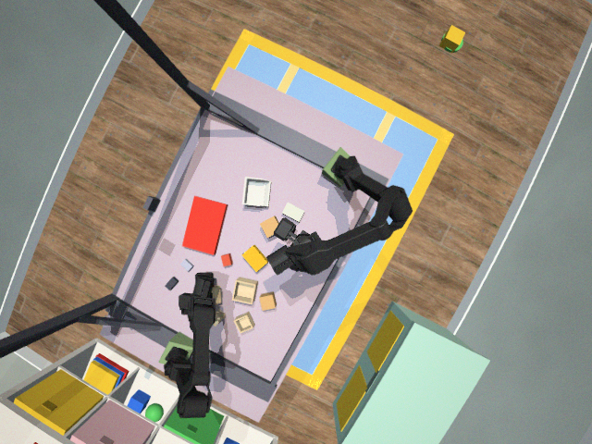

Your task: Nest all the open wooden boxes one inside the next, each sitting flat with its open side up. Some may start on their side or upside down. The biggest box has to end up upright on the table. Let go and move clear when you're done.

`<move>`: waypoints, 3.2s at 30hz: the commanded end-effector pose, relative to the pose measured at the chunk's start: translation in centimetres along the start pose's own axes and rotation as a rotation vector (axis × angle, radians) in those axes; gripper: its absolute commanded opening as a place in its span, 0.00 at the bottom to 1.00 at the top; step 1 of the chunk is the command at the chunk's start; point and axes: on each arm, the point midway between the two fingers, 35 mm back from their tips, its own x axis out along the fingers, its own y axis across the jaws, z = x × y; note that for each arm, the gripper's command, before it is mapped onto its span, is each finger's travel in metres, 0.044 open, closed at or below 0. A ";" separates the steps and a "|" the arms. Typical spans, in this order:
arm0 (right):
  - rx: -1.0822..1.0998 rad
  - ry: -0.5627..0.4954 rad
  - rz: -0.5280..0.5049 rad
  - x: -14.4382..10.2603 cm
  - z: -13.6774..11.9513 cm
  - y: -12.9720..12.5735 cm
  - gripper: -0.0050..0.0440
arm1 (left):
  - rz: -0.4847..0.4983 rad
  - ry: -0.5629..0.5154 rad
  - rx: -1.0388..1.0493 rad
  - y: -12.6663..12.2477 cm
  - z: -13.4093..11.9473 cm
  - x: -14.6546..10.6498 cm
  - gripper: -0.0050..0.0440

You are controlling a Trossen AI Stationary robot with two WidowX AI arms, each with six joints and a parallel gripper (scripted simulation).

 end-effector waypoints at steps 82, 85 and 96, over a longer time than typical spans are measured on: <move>0.025 0.980 -0.017 1.7 3.7 -0.5 0.92 | -0.004 -0.015 -0.010 0.2 0.1 -0.4 0.92; 0.025 0.980 -0.017 1.7 3.7 -0.5 0.92 | -0.004 -0.015 -0.010 0.2 0.1 -0.4 0.92; 0.032 0.936 -0.008 1.2 3.5 -0.3 0.92 | -0.004 -0.015 -0.010 0.2 0.1 -0.4 0.92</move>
